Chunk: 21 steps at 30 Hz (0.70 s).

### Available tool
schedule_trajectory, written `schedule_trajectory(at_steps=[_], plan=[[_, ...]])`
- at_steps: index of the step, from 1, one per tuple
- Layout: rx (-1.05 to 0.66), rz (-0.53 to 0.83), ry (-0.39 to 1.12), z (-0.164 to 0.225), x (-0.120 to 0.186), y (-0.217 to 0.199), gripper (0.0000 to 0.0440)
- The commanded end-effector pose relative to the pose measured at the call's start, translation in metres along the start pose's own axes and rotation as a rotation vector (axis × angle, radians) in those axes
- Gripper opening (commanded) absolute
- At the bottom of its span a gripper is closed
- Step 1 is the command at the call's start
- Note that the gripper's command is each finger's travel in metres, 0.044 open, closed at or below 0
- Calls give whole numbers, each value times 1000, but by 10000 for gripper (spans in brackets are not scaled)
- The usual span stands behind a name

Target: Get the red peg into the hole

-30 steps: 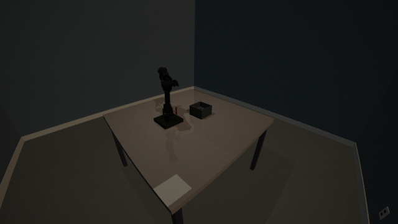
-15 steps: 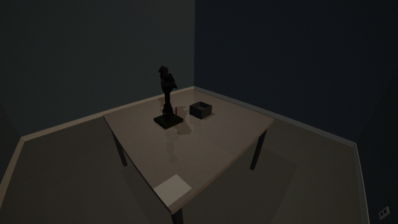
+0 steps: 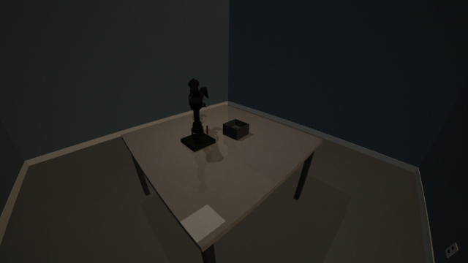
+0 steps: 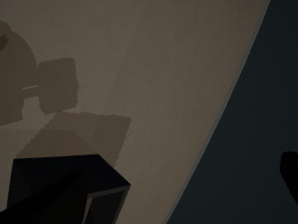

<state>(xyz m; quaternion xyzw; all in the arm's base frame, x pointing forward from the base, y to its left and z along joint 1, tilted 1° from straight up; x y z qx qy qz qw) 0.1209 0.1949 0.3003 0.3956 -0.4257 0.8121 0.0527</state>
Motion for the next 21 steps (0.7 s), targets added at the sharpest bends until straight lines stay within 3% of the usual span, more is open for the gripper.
schedule_trajectory(at_steps=[1, 21], plan=[[-111, -23, -12, 2, -2, 7, 440], [-792, -189, -1, 9, -19, 38, 440]])
Point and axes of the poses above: the point midway between the two fingers, 35 mm back from their tips, its own x axis back along the fingers, its own y axis across the jaws, z = x × y, the point moved 6 cm from there along x, back along the fingers, and after that the axes turned 6 degrees about x, right-handed, at the moved point
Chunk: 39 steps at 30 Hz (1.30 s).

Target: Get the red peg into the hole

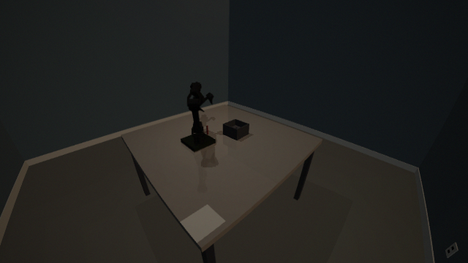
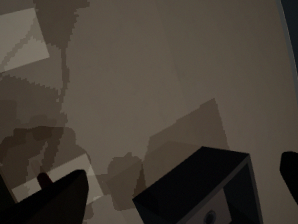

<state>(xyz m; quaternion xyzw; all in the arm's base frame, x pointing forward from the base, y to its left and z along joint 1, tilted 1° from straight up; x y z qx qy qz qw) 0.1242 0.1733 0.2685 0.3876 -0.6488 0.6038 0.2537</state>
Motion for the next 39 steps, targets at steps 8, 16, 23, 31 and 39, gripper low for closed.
schedule_trajectory(at_steps=[8, 16, 23, 31, 39], plan=[[-350, -73, 34, 13, -9, 9, 440], [-623, -119, 78, 22, -16, 15, 440], [-861, -152, 129, 30, -22, 20, 440], [-1131, -181, 201, 38, -31, 27, 440], [-1397, -197, 290, 46, -42, 35, 440]])
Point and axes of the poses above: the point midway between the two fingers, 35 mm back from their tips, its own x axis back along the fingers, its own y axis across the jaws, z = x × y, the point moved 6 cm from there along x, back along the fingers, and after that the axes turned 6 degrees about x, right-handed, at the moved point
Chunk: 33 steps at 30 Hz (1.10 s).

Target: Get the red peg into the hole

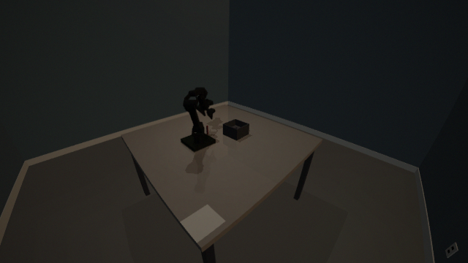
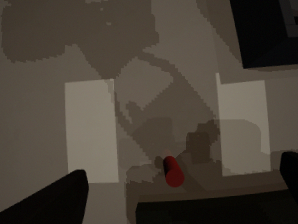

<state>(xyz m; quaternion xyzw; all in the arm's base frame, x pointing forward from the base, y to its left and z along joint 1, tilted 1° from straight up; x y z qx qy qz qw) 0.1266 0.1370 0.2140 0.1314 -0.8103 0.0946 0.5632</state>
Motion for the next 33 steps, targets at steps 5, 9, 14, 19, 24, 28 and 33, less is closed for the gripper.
schedule_trajectory(at_steps=[5, 9, 14, 19, 24, 28, 33], plan=[[-244, 11, 72, 8, -16, -5, 440], [-380, 21, 106, 12, -26, -6, 440], [-551, 33, 145, 17, -42, -7, 440], [-713, 34, 172, 22, -63, -6, 440], [-835, 18, 183, 26, -84, -4, 440], [-912, 1, 188, 31, -99, -3, 440], [-994, -15, 197, 35, -112, -1, 423]])
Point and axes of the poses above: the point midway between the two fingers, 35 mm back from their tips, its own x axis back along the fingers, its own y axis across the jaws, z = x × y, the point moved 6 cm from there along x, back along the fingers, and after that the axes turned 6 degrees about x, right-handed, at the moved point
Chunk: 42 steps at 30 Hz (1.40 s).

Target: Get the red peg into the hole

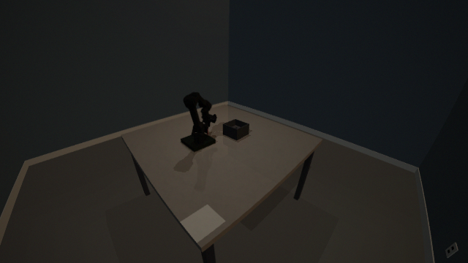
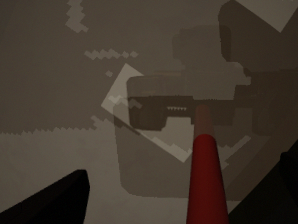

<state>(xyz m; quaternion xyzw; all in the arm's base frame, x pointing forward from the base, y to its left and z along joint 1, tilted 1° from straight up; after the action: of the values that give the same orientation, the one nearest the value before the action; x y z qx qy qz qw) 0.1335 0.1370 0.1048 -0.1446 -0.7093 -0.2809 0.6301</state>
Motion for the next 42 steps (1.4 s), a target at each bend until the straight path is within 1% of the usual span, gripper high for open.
schedule_trajectory(at_steps=[1, 6, 17, 21, 30, 38, 42], plan=[[-54, 2, 17, 1, -10, -2, 404], [-109, 2, 48, 2, -14, -3, 277], [-164, 11, 115, -2, -16, -2, 7], [-137, -27, 84, -8, -4, 7, 0], [-70, -87, -4, -27, 32, 26, 5], [-67, -124, -91, -54, 67, 41, 0], [-87, -132, -134, -72, 78, 43, 0]])
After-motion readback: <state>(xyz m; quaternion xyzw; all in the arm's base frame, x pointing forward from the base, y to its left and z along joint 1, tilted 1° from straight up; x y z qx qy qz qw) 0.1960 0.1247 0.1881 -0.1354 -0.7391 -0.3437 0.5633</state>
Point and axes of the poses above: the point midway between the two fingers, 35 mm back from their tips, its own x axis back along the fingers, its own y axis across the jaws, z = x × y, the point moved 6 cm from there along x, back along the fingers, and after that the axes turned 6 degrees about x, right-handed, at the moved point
